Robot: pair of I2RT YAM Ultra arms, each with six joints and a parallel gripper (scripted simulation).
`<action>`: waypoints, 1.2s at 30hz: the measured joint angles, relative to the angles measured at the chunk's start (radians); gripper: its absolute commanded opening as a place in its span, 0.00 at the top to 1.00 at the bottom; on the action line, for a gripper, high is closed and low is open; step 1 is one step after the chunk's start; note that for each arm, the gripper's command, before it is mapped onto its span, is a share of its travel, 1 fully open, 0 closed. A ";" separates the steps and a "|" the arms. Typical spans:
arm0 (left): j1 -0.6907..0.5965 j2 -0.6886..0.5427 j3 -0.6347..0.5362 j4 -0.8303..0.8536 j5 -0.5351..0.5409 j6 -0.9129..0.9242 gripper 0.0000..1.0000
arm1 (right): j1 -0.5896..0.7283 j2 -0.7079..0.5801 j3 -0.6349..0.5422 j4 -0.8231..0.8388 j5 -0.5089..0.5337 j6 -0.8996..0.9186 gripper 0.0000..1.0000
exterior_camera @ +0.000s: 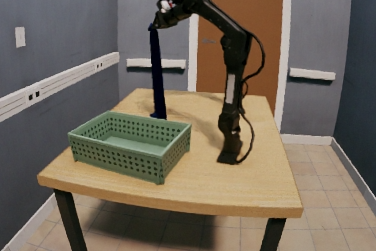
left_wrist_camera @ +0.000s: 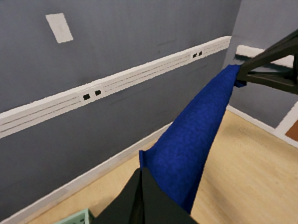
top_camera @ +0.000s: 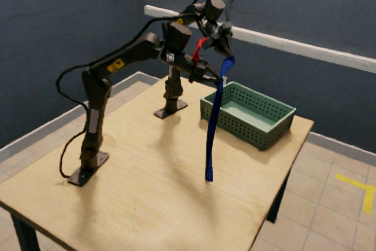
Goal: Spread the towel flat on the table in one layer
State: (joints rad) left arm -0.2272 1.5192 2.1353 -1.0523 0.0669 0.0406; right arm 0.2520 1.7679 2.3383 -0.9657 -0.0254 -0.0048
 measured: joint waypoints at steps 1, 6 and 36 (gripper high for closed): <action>0.000 0.006 0.015 -0.002 -0.005 -0.003 1.00 | 0.002 0.007 0.010 0.010 0.001 0.000 1.00; 0.000 0.039 0.099 -0.046 -0.032 -0.018 1.00 | 0.012 0.045 0.066 0.040 0.007 0.001 1.00; 0.000 0.080 0.222 -0.136 -0.061 -0.040 1.00 | 0.020 0.087 0.147 0.049 0.009 0.001 1.00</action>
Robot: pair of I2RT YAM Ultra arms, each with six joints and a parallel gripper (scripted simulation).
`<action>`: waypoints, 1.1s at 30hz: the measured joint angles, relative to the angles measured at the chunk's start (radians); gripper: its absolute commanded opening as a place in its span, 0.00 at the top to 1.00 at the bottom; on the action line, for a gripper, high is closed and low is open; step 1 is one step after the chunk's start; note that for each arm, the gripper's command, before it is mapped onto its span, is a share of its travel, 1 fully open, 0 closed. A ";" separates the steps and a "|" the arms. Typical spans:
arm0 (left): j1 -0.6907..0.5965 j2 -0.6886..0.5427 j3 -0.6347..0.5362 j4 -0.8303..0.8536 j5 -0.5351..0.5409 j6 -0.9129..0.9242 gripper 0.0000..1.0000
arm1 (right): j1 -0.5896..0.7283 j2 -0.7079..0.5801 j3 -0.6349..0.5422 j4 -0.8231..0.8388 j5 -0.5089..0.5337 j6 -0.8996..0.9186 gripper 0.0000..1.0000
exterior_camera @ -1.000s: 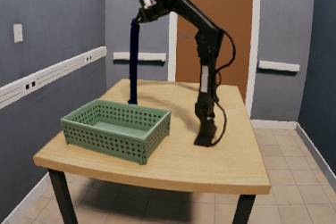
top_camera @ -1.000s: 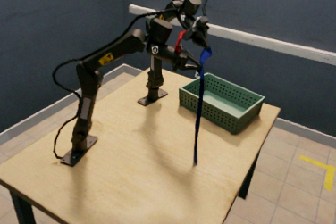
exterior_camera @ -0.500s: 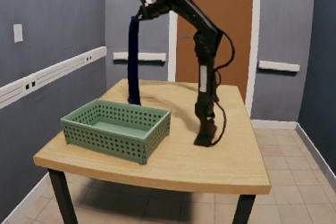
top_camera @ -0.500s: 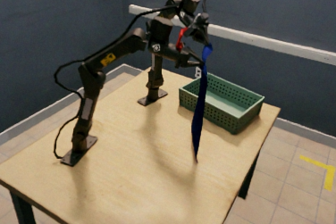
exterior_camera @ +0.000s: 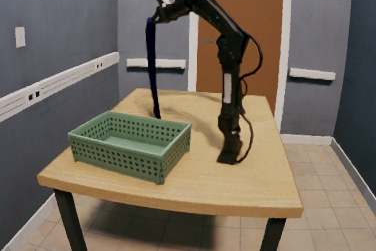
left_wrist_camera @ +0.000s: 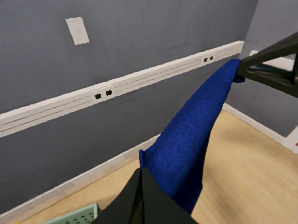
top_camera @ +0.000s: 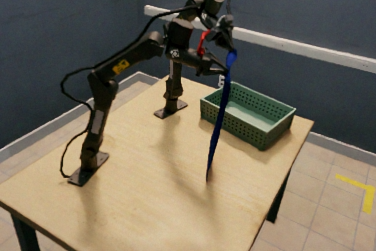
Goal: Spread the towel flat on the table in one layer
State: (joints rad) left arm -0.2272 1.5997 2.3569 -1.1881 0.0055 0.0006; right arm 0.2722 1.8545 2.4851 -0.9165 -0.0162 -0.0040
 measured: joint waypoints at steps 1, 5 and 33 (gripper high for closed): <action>0.000 0.000 0.000 0.000 0.000 0.000 1.00 | 0.000 0.000 0.000 0.000 0.000 0.000 1.00; 0.000 0.003 0.000 0.000 0.000 0.000 1.00 | 0.000 0.003 0.000 0.009 0.000 0.000 1.00; 0.072 0.266 0.063 0.279 -0.001 0.000 1.00 | -0.103 0.074 -0.402 0.752 -0.005 0.001 1.00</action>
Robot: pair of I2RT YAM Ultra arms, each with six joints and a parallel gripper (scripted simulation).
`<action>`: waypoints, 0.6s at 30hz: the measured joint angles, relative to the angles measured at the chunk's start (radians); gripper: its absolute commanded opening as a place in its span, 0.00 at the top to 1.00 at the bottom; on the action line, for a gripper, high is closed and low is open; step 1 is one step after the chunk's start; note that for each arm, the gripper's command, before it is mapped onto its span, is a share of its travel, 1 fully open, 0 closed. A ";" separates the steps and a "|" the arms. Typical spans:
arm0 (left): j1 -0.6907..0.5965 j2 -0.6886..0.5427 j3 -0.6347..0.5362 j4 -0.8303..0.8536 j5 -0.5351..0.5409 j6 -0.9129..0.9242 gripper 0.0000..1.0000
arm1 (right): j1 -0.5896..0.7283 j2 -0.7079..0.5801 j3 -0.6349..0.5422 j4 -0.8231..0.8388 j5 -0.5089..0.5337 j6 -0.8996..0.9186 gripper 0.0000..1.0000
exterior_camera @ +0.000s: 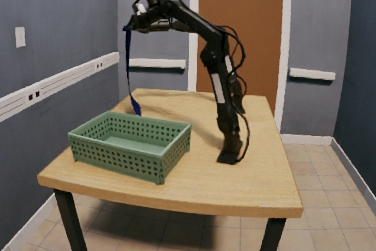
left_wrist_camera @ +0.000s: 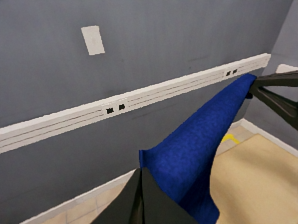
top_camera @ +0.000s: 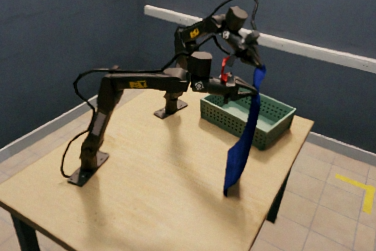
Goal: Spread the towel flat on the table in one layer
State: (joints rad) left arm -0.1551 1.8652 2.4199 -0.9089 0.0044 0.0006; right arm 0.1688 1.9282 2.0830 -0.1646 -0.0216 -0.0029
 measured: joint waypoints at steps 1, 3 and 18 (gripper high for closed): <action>0.000 0.000 0.000 0.002 -0.001 0.000 1.00 | 0.000 0.002 -0.018 0.045 0.000 0.000 1.00; 0.000 0.000 0.008 0.003 -0.001 0.000 1.00 | 0.000 0.005 -0.050 0.116 0.001 0.000 1.00; 0.019 0.118 0.077 0.137 -0.001 0.000 1.00 | -0.030 0.213 -0.032 0.646 0.001 0.000 1.00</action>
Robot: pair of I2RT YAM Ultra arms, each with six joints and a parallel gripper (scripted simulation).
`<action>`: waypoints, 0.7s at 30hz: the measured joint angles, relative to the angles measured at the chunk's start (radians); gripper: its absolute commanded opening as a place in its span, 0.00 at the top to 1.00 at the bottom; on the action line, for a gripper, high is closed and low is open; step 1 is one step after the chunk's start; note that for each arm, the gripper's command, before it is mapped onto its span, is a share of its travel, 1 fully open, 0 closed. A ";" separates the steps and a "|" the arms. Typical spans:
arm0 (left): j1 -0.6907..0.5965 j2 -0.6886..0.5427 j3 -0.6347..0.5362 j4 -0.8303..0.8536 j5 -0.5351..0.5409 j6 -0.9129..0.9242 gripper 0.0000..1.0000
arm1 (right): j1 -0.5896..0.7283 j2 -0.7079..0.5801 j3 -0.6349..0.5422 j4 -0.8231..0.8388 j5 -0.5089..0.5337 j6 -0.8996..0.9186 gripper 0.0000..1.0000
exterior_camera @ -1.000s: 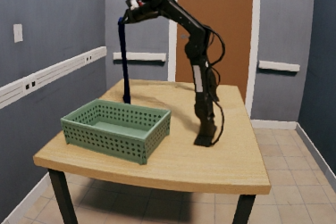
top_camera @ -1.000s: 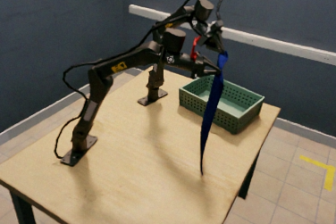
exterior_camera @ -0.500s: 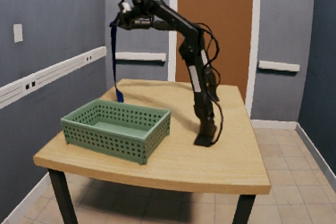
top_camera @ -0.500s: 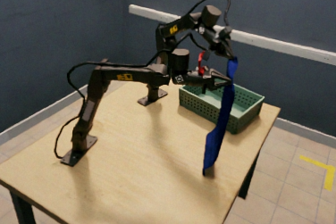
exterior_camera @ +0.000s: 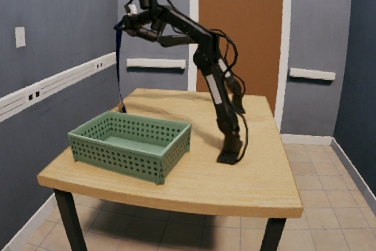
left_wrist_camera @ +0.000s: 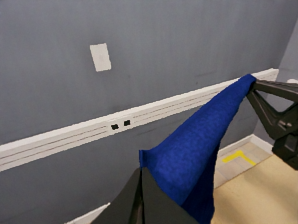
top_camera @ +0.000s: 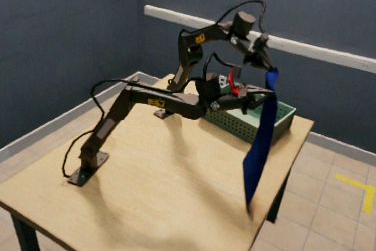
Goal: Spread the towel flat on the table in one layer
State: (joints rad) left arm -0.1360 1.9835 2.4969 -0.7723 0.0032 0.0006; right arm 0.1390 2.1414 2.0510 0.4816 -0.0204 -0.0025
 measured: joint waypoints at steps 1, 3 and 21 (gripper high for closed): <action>0.001 0.007 0.002 0.005 0.000 0.000 1.00 | -0.002 0.021 0.010 0.020 0.000 0.000 1.00; 0.003 0.016 0.003 0.012 0.000 0.000 1.00 | -0.004 0.051 0.024 0.045 0.001 0.000 1.00; 0.003 -0.092 -0.270 0.182 0.000 0.000 1.00 | -0.003 0.008 -0.009 0.034 0.001 0.000 1.00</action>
State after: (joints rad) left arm -0.1333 1.8912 2.2272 -0.5907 0.0032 0.0006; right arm 0.1356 2.1498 2.0422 0.5159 -0.0193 -0.0021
